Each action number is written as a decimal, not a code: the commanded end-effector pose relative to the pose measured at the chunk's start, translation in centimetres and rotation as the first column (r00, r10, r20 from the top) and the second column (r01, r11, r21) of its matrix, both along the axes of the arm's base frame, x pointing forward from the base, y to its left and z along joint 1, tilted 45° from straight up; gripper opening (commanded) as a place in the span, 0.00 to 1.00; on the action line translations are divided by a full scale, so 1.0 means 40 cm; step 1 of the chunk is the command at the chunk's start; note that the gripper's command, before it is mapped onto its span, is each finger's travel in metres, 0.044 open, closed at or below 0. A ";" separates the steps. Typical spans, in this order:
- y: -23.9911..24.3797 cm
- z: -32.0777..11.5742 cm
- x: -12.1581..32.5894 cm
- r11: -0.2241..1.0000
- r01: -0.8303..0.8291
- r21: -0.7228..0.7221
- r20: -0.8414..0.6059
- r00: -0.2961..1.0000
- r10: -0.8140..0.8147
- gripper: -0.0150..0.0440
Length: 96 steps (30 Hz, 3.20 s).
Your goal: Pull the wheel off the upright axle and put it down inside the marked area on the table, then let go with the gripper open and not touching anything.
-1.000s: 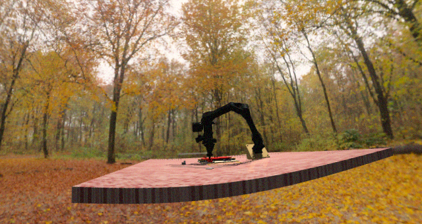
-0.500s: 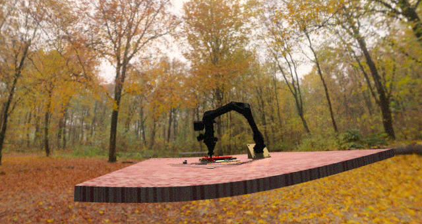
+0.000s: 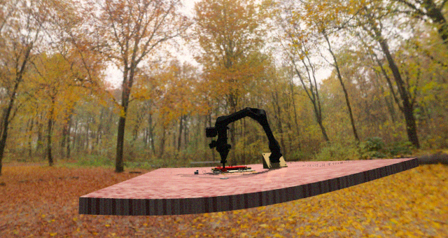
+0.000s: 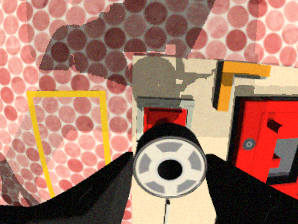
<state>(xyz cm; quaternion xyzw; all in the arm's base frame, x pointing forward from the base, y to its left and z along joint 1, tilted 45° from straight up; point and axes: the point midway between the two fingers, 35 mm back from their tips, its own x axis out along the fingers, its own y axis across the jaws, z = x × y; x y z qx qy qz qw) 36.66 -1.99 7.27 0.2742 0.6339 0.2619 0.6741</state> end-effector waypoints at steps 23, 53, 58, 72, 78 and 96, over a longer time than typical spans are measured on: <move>-0.051 0.053 -0.004 1.000 -0.005 -0.006 0.004 1.000 0.006 0.25; 0.107 0.236 -0.173 1.000 -0.005 -0.002 0.000 1.000 0.005 0.25; 0.112 0.234 -0.174 1.000 -0.005 -0.002 0.000 1.000 0.005 0.25; 0.179 0.163 -0.162 1.000 -0.005 -0.004 0.001 1.000 0.005 0.25; 0.233 0.109 -0.156 1.000 -0.005 -0.004 0.002 1.000 0.005 0.25; 0.285 0.060 -0.157 1.000 -0.010 -0.004 0.007 1.000 0.010 0.57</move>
